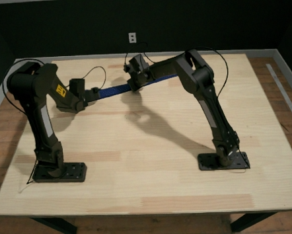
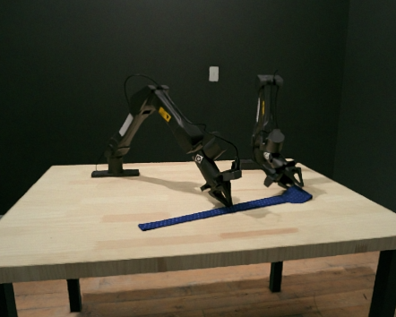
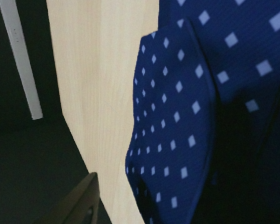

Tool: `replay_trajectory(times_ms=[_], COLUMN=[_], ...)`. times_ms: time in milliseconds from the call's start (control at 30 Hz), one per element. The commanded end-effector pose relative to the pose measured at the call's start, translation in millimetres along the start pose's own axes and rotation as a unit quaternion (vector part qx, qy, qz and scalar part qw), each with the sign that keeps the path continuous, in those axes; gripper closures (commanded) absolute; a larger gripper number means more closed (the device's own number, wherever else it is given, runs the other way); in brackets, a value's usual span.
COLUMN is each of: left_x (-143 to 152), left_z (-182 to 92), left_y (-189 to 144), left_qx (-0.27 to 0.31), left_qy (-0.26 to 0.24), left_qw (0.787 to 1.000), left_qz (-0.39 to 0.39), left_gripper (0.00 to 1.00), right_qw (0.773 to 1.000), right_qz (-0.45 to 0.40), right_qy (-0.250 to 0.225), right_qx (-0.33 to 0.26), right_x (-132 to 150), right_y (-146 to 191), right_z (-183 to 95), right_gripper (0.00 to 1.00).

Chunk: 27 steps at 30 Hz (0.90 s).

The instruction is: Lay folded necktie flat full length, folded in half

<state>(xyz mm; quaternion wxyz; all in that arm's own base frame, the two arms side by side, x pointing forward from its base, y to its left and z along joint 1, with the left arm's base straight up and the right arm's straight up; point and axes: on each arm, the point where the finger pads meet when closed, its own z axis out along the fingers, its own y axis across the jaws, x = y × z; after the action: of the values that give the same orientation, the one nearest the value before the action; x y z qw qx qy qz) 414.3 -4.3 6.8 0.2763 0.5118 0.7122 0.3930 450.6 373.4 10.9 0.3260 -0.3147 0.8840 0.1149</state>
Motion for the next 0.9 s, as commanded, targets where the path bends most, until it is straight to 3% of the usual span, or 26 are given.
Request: replay_trajectory(times_ms=[0, 867], left_x=[0.1, 0.0], left_z=[4.4, 4.5], left_y=[9.3, 0.0], left_qx=[-0.005, -0.005], left_qy=[0.002, 0.002], left_qw=[1.000, 1.000], left_qz=[-0.006, -0.006], left_gripper=[0.60, 0.76], right_qw=[1.000, 1.000], right_qz=[-0.001, -0.001], right_qy=[0.004, 0.004], right_qx=[-0.002, -0.002], right_x=[4.4, 4.4], right_y=[-0.3, -0.3], right_z=[1.9, 1.9], right_gripper=[0.96, 0.96])
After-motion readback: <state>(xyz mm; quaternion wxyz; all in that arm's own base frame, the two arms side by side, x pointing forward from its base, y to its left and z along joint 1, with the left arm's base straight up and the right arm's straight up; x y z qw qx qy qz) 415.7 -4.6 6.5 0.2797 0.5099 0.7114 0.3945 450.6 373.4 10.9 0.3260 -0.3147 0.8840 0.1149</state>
